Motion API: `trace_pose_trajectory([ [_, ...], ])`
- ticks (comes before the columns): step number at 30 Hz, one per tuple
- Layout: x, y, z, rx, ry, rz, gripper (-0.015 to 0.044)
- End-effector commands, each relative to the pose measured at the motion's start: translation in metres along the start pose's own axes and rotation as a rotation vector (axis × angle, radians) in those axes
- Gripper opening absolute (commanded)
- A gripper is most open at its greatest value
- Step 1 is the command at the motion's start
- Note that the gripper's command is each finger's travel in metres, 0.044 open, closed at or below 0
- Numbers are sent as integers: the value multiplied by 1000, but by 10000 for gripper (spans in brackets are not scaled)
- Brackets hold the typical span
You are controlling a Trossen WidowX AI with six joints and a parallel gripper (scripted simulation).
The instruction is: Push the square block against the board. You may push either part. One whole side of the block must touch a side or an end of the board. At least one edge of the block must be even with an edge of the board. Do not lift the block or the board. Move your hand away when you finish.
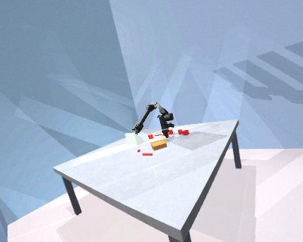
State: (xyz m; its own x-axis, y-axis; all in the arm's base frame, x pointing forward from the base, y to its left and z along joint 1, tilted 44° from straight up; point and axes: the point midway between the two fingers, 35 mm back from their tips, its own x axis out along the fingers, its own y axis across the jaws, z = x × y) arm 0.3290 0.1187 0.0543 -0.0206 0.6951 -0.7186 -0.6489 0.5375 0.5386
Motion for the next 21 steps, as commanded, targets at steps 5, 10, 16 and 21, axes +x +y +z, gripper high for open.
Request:
trace_pose_trajectory([
  [5,2,-1,-13,7,11,0,0],
  [10,2,-2,-19,8,12,0,0],
  [16,2,-3,-16,8,12,0,0],
  [21,2,-3,-8,7,11,0,0],
])
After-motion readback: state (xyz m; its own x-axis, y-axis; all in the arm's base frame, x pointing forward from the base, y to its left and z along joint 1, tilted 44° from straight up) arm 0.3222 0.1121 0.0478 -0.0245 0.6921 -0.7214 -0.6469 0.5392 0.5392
